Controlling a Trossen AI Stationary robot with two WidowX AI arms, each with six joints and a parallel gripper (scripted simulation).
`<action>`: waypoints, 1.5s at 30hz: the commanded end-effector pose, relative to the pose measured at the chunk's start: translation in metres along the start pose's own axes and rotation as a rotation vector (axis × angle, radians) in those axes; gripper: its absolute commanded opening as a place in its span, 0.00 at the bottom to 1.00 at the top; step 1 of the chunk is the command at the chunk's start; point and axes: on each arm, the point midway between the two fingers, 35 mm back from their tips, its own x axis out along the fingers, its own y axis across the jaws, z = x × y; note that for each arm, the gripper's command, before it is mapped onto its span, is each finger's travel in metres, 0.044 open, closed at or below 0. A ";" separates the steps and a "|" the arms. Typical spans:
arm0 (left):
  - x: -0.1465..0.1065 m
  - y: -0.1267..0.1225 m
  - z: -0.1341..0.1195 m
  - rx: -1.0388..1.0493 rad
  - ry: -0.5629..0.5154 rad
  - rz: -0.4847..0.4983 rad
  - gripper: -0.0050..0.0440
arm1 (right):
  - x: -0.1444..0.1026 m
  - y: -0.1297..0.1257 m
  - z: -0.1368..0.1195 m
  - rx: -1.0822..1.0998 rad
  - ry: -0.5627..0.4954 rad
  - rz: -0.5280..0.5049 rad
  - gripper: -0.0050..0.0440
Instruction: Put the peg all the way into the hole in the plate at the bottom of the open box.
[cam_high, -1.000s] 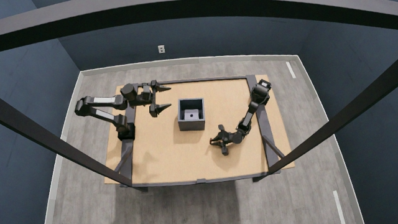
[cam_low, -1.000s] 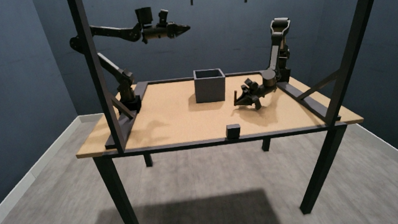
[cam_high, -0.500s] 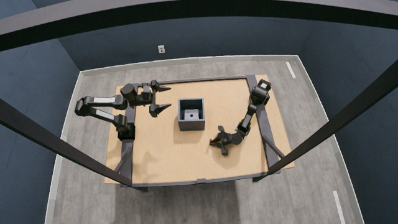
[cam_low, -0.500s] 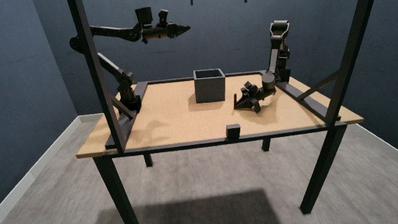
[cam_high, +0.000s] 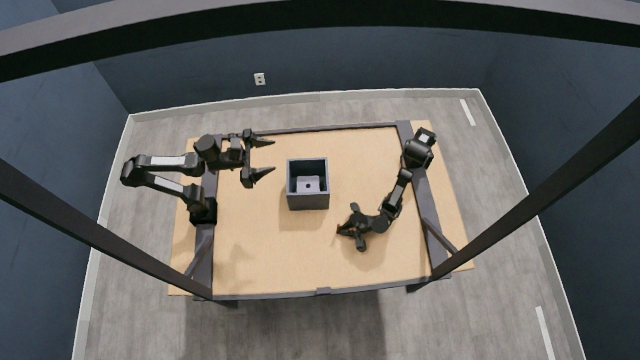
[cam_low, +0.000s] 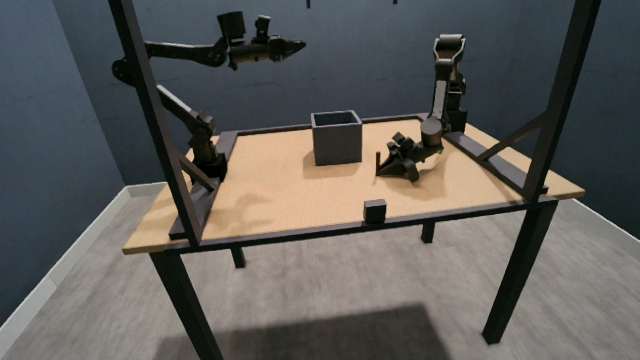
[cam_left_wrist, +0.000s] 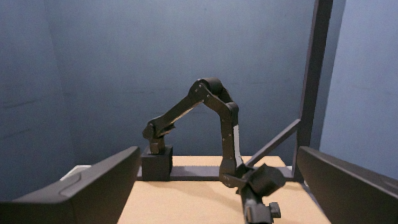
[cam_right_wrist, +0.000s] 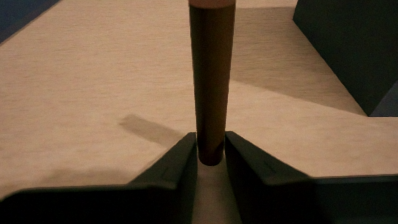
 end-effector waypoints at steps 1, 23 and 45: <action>-0.002 0.001 0.006 -0.004 -0.016 0.001 1.00 | 0.002 0.002 0.003 0.007 -0.005 0.002 0.36; -0.002 0.001 0.006 -0.004 -0.016 0.001 1.00 | 0.001 0.002 0.002 0.006 -0.004 0.002 0.36; -0.002 0.001 0.006 -0.004 -0.016 0.001 1.00 | -0.051 0.002 0.014 0.022 -0.017 0.008 0.36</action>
